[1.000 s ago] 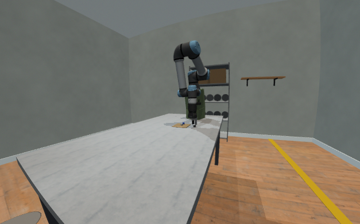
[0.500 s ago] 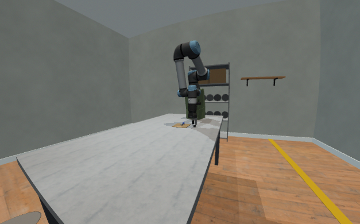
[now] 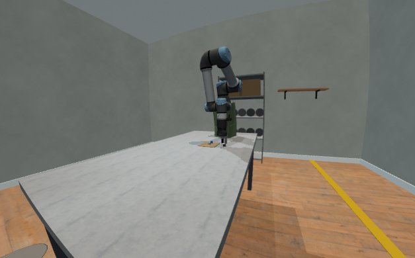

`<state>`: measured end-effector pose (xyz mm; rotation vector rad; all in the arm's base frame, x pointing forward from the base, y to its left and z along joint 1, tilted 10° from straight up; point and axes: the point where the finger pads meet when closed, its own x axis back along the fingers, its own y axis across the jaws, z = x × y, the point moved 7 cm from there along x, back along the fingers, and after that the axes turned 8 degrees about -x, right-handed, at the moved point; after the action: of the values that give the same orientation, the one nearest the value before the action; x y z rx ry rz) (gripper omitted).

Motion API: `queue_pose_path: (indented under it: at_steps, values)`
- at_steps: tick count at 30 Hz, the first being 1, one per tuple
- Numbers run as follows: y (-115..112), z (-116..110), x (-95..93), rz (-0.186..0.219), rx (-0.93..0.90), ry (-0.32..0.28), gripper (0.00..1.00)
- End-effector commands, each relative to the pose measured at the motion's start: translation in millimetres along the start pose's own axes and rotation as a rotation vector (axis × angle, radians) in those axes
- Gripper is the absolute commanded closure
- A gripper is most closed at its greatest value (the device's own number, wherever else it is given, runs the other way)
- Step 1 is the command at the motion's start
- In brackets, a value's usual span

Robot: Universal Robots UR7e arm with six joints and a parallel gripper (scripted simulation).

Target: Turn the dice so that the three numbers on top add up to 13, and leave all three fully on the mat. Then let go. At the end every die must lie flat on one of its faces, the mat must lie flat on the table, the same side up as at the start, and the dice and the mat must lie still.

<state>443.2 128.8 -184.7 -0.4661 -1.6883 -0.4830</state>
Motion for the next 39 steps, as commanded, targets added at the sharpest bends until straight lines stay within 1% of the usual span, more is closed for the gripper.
queue_pose_path:
  at_steps: [1, 16, 29, 39]
  values:
    - [0.3, -0.3, 0.4, -0.001, 0.0, -0.001, 0.36]
    - [0.3, -0.3, -4.8, -0.001, 0.0, -0.001, 0.36]
    - [0.3, -0.4, -18.4, -0.001, 0.0, -0.001, 0.36]
    - [0.3, -0.4, -19.6, -0.001, 0.0, -0.001, 0.36]
